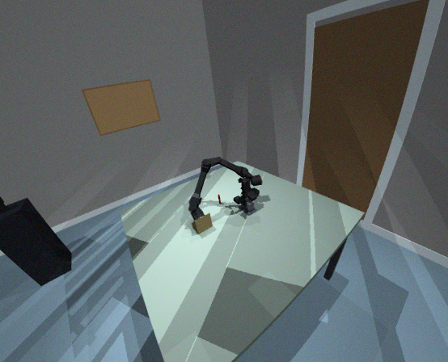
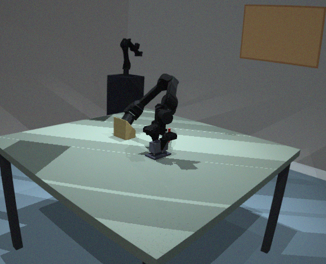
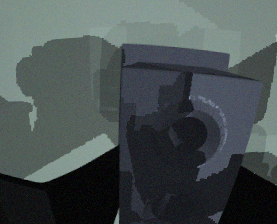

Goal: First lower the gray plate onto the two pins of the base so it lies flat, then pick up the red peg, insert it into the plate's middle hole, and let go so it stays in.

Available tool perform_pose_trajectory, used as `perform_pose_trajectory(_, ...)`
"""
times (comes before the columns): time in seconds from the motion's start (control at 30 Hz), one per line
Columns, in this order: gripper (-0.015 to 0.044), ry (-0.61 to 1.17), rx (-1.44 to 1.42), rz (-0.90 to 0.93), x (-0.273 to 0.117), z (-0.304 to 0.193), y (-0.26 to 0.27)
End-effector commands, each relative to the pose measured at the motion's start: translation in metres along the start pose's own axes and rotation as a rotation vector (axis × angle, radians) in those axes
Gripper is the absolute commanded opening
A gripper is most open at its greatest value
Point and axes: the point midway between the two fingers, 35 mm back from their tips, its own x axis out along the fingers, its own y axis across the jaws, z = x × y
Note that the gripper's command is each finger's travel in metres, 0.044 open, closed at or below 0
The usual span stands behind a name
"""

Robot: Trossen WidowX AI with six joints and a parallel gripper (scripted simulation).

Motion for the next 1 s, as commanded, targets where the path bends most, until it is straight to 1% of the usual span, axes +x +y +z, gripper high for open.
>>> perform_pose_trajectory(0.0, 0.0000, 0.007, 0.006, -0.007, 0.0085, -0.0004, -0.0018)
perform_pose_trajectory(0.17, 0.0000, 0.008, 0.006, -0.007, 0.0142, -0.0005, -0.0020)
perform_pose_trajectory(0.2, 0.0000, 0.002, 0.000, -0.002, 0.0092, -0.0007, -0.0006)
perform_pose_trajectory(0.4, 0.0000, 0.002, 0.000, -0.002, 0.0092, -0.0007, -0.0006)
perform_pose_trajectory(0.97, 0.0440, 0.002, 0.000, -0.002, 0.0092, -0.0007, -0.0006)
